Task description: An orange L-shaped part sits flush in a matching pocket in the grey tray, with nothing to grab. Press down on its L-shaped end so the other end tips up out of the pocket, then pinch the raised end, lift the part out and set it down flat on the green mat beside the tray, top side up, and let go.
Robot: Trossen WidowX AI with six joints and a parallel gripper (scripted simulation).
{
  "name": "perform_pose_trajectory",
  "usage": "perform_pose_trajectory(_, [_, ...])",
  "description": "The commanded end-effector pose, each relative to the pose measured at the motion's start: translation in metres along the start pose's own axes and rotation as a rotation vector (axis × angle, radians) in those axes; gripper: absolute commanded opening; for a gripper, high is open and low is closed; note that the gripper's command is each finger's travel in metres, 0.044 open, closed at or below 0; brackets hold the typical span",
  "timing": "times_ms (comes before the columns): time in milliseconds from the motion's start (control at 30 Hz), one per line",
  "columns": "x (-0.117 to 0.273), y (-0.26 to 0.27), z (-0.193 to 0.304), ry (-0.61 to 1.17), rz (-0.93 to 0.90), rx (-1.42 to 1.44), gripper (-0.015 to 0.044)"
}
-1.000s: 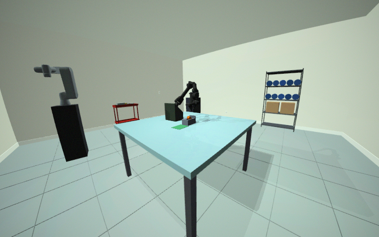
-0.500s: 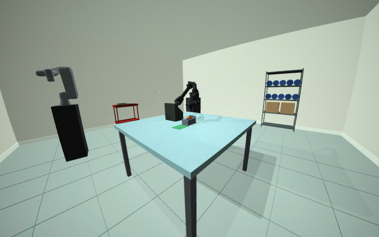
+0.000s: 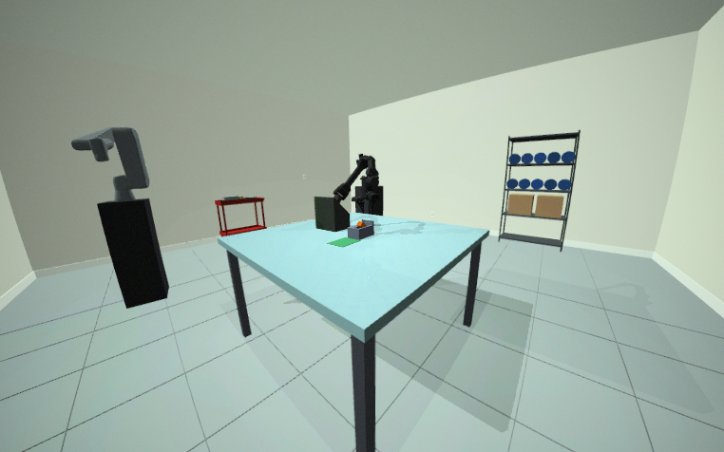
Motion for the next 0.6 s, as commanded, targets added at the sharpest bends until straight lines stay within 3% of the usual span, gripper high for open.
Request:
perform_pose_trajectory(0, [0.001, -0.019, -0.005, 0.006, 0.006, -0.377, 0.028])
perform_pose_trajectory(267, [0.002, -0.059, -0.011, 0.012, 0.013, -1.215, 0.028])
perform_pose_trajectory(567, [0.0, -0.06, -0.011, 0.013, 0.013, -1.234, 0.028])
Point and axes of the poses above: the point midway between the two fingers, 35 mm back from their tips, its own x axis back along the fingers, its own y axis across the jaws, z = x × y, the point moved 7 cm from there along x, back along the fingers, and after that the axes turned 14 degrees about x, right-handed, at the moved point
